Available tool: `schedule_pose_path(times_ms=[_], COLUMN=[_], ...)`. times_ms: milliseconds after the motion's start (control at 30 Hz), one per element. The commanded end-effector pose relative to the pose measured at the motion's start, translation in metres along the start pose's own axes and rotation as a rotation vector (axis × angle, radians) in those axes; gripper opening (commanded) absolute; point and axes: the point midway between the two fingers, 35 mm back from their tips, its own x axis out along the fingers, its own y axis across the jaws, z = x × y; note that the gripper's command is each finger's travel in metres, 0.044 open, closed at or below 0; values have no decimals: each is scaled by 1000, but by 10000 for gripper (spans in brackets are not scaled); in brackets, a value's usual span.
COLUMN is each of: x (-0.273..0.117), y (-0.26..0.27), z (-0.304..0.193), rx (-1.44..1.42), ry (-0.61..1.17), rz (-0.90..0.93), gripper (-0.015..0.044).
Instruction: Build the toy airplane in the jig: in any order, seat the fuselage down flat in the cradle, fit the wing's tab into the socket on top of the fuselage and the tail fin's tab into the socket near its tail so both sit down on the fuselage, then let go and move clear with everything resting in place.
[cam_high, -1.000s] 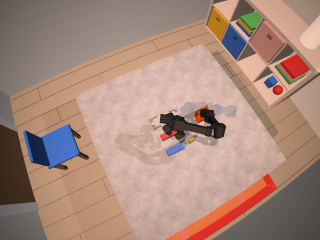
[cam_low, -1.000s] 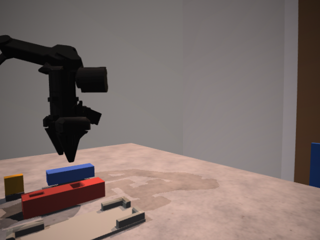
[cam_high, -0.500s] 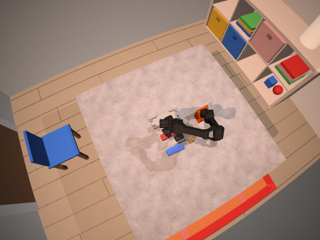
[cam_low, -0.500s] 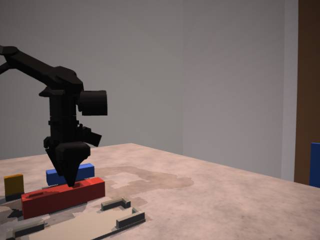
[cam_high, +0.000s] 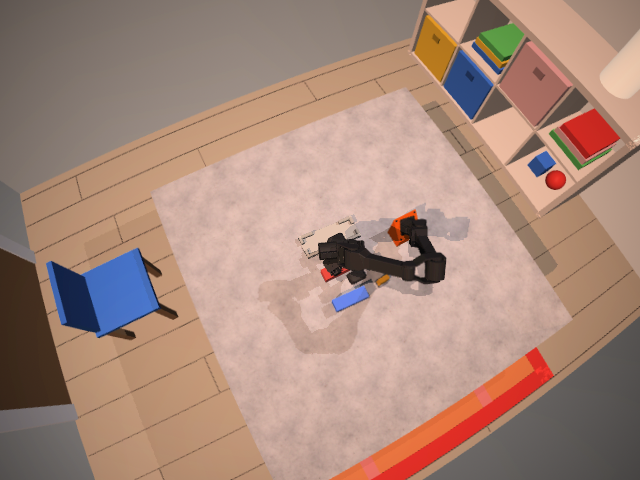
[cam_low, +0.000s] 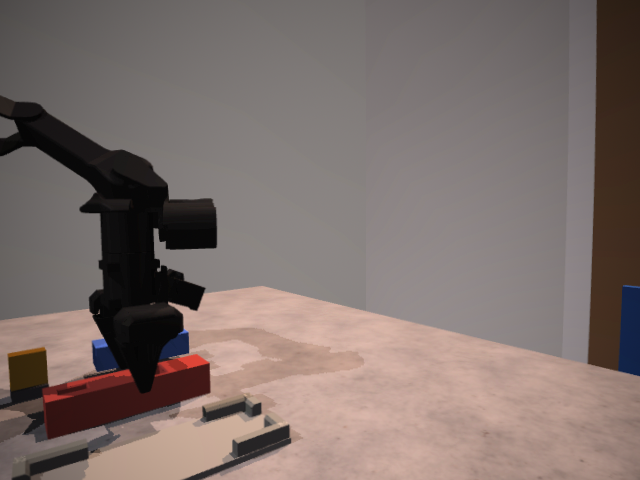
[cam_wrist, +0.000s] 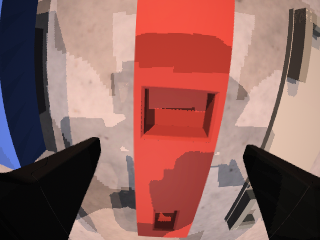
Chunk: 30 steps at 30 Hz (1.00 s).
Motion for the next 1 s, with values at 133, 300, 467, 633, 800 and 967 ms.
schedule_pose_path(times_ms=[133,300,467,633,800,967], x=[13,21,27,27,27,27], y=[0,1,1,1,1,1], z=[-2,-2,-3,-3,-3,-3], rx=[9,10,11,11,11,11], ry=[2,2,2,2,2,2], rz=[5,6,7,7,7,7], gripper=[440,440,440,335,204,170])
